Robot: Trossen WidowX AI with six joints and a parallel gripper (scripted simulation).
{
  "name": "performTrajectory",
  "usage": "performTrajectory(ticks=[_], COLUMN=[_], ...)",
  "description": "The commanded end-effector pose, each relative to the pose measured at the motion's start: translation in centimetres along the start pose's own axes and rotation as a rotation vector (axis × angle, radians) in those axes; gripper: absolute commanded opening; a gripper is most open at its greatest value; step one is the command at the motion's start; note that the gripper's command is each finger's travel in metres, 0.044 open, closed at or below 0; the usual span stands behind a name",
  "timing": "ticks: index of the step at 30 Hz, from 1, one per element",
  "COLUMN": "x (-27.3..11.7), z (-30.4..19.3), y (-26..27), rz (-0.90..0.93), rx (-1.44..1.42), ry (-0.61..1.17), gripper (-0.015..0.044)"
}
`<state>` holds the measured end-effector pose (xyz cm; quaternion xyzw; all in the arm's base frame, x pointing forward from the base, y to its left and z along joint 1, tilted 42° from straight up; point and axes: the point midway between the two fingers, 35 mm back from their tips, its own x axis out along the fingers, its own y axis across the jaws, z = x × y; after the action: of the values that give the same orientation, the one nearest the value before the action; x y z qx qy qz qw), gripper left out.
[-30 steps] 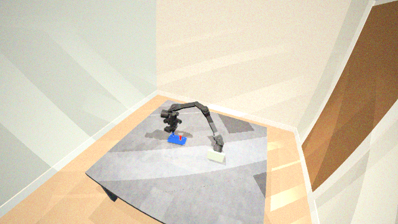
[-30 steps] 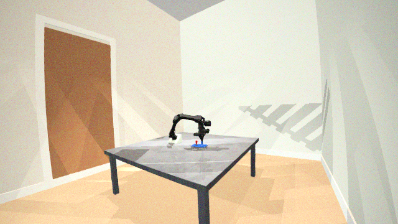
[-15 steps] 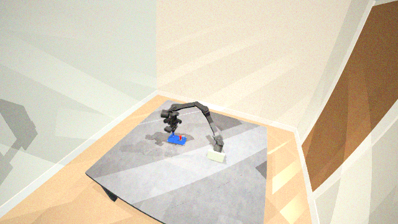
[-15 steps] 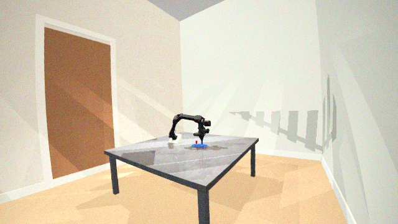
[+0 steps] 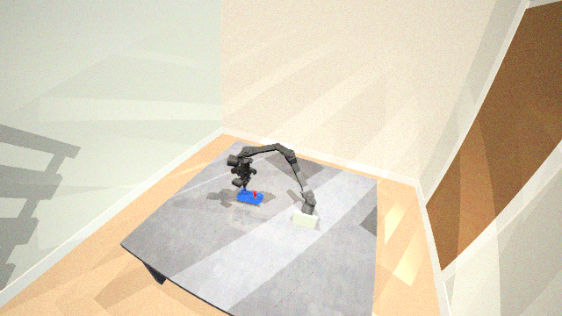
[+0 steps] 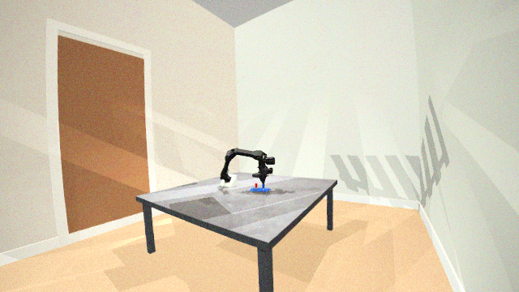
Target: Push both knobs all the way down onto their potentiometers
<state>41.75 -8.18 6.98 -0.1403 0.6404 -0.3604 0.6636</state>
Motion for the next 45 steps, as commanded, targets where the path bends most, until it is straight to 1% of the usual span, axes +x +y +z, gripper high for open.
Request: performTrajectory(ticks=[1,45], x=[1.60,2.38], z=[0.16,0.14], y=[-0.45,-0.47], rz=[-0.015,-0.015], rx=[0.015,0.015], ry=[0.017,0.017], gripper=[0.0000,0.0000])
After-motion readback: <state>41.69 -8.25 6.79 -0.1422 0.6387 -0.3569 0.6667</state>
